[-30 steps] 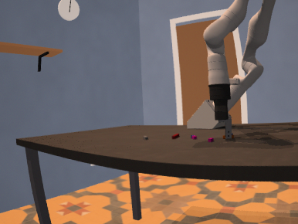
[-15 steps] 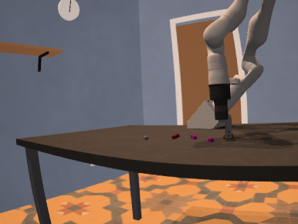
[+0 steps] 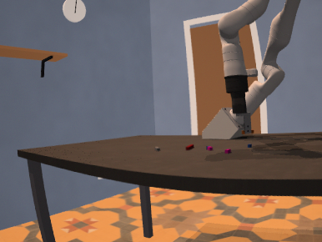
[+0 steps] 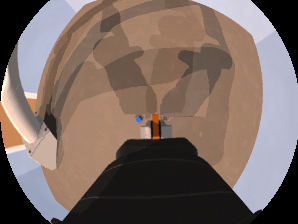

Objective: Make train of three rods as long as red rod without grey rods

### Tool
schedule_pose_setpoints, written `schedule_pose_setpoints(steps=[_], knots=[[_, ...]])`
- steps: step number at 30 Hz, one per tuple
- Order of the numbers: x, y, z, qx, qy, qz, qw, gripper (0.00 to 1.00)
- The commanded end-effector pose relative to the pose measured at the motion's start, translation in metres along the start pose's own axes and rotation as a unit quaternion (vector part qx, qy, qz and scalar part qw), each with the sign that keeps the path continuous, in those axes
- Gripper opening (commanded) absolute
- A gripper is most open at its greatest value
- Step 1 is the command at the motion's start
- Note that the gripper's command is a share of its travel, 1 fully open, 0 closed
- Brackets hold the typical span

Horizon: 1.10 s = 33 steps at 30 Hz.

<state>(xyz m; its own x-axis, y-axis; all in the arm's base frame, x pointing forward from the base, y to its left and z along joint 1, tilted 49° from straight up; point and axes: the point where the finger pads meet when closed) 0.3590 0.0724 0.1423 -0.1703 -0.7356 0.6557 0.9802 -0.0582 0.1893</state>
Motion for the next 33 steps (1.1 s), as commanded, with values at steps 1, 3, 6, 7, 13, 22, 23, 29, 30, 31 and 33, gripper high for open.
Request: schedule_pose_setpoints(steps=[1,3,6,7,13,22,23,29,30,31,33], knots=[[0.024,0.008,-0.002,0.003,-0.007,-0.013,1.000,0.24],[0.035,0.007,-0.002,0.003,-0.007,-0.013,1.000,0.24],[0.047,0.007,-0.002,0.003,-0.007,-0.013,1.000,0.24],[0.049,0.007,-0.002,0.003,-0.007,-0.013,1.000,0.24],[0.052,0.007,-0.002,0.003,-0.007,-0.013,1.000,0.24],[0.052,0.007,-0.002,0.002,-0.007,-0.013,1.000,0.24],[0.052,0.007,-0.002,0.000,-0.007,-0.013,1.000,0.24],[0.052,0.009,-0.005,-0.020,-0.006,-0.013,1.000,0.24],[0.052,0.009,-0.007,-0.028,-0.006,-0.014,0.999,0.24],[0.052,0.010,-0.008,-0.038,-0.006,-0.014,0.999,0.24],[0.052,0.012,-0.012,-0.063,-0.005,-0.014,0.998,0.24]])
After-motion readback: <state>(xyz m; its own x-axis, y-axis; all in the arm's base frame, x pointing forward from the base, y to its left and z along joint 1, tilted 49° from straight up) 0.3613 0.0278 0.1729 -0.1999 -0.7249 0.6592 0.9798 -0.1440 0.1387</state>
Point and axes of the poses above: the point where the finger pads meet when closed, its own x axis back along the fingers, its own y axis across the jaws, z = x × y, and after that the axes turned 14 degrees about -x, right-handed
